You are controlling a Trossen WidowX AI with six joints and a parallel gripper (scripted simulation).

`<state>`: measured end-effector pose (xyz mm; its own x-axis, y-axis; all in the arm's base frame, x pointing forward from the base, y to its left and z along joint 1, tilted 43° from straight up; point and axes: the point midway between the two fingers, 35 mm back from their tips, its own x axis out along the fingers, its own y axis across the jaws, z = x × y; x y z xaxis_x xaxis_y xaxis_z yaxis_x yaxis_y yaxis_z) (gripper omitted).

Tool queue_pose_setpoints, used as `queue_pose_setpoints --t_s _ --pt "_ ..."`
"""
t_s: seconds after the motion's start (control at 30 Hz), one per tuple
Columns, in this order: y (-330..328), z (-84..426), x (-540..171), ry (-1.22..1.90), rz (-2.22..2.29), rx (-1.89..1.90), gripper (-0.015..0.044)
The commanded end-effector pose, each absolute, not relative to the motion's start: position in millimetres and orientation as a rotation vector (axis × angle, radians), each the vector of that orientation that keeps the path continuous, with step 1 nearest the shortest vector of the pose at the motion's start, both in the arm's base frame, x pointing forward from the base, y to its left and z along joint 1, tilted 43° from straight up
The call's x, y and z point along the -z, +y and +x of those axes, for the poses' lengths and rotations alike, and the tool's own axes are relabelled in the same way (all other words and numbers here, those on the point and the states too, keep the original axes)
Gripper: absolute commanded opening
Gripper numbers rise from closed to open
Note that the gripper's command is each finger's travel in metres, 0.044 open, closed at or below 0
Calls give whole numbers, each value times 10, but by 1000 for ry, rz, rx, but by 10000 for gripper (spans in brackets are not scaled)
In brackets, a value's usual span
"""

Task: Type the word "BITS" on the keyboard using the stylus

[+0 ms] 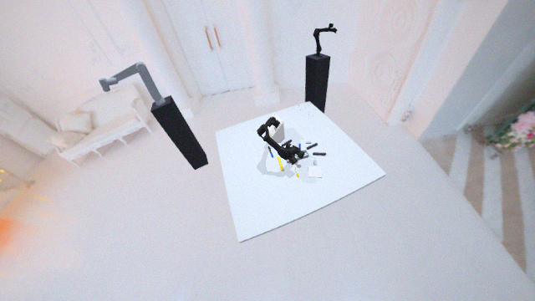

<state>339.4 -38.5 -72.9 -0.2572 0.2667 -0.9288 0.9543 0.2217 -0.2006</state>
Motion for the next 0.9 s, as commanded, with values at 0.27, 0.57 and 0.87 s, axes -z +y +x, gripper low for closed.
queue_pose_setpoints --t_s 0.27,0.57,0.87 --pt "-426 3406 765 1686 1145 1068 81" --pt "-451 3406 791 1686 1145 1068 81" --pt "-445 3406 785 1686 1145 1068 81"
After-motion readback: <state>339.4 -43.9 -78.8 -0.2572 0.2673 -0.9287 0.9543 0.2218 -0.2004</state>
